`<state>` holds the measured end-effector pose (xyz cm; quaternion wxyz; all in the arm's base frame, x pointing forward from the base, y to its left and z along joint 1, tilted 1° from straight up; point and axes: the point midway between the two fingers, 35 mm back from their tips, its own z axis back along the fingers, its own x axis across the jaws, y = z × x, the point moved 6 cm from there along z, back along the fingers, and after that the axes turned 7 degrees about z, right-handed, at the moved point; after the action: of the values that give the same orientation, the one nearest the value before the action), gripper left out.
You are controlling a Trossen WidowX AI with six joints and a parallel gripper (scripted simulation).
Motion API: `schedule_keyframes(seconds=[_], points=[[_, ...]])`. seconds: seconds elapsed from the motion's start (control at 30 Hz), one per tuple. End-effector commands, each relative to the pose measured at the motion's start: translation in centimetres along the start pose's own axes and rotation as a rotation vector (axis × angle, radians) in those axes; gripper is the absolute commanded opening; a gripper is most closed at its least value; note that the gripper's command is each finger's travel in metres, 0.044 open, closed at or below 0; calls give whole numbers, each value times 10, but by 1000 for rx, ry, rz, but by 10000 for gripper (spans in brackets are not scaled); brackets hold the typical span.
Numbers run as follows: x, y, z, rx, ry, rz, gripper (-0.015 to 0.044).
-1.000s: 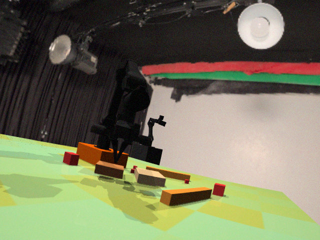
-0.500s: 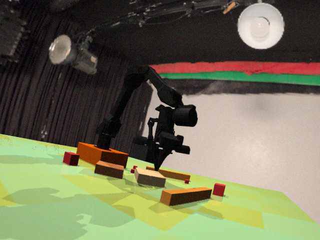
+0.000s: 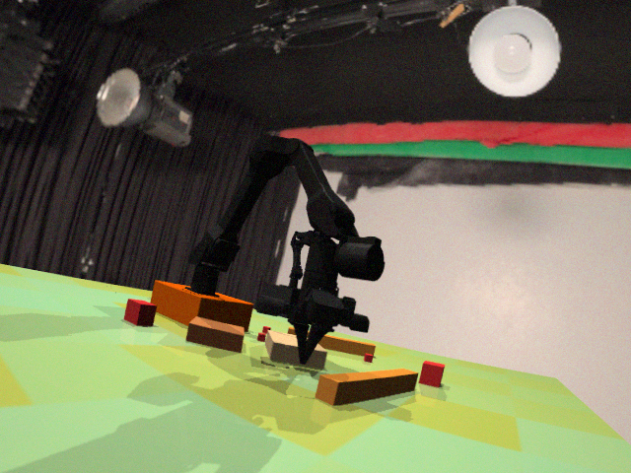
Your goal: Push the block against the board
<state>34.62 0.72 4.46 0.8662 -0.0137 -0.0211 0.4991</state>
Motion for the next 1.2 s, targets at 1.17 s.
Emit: schedule_keyframes(seconds=[1.17], points=[[0,-11,-2,9,5,-3,0]])
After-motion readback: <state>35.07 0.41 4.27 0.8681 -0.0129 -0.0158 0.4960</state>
